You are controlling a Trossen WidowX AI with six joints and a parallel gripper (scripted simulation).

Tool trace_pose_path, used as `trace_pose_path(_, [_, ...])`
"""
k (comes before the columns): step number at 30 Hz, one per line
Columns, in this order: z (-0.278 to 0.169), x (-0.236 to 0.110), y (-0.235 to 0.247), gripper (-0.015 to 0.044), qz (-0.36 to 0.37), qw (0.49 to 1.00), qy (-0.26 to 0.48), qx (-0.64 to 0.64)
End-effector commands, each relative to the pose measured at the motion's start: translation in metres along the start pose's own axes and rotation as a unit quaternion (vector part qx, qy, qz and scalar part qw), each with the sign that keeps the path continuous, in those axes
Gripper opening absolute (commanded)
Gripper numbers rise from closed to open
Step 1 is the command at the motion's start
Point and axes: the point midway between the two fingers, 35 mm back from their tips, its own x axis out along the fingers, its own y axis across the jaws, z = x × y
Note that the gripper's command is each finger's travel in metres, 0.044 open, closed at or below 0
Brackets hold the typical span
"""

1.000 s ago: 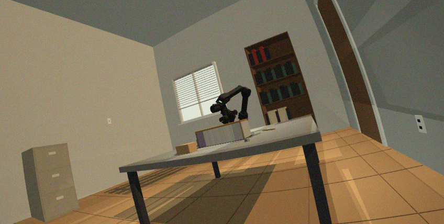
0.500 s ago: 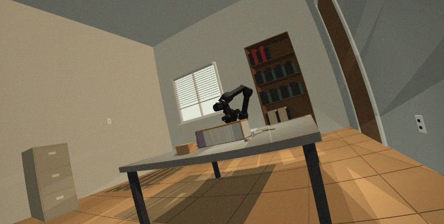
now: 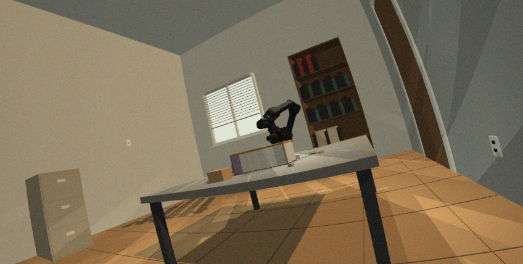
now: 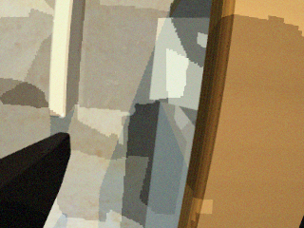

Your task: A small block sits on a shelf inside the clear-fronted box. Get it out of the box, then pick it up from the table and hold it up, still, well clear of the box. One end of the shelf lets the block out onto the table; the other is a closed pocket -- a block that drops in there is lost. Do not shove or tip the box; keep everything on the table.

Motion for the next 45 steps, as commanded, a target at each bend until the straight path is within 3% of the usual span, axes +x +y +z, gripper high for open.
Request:
trace_pose_path(1, [0.011,0.005,0.0,0.04,0.003,1.0,0.0,-0.002])
trace_pose_path(7, [0.016,0.003,0.0,0.04,0.003,1.0,0.0,-0.002])
trace_pose_path(15, [0.025,-0.055,0.0,0.04,0.006,1.0,0.002,-0.002])
trace_pose_path(19, [0.024,-0.054,-0.001,0.04,-0.003,1.0,0.001,-0.001])
trace_pose_path(22, [0.031,-0.054,0.004,0.0321,-0.018,0.994,0.023,-0.102])
trace_pose_path(24, [0.04,-0.053,0.01,0.0285,-0.036,0.97,0.055,-0.233])
trace_pose_path(27, [0.052,-0.054,0.019,0.0285,-0.056,0.899,0.108,-0.42])
trace_pose_path(33, [0.075,-0.057,0.035,0.0285,-0.072,0.685,0.208,-0.694])
trace_pose_path(42, [0.076,-0.057,0.035,0.0285,-0.072,0.677,0.211,-0.701])
trace_pose_path(45, [0.072,-0.038,0.032,0.0285,-0.07,0.677,0.211,-0.702])
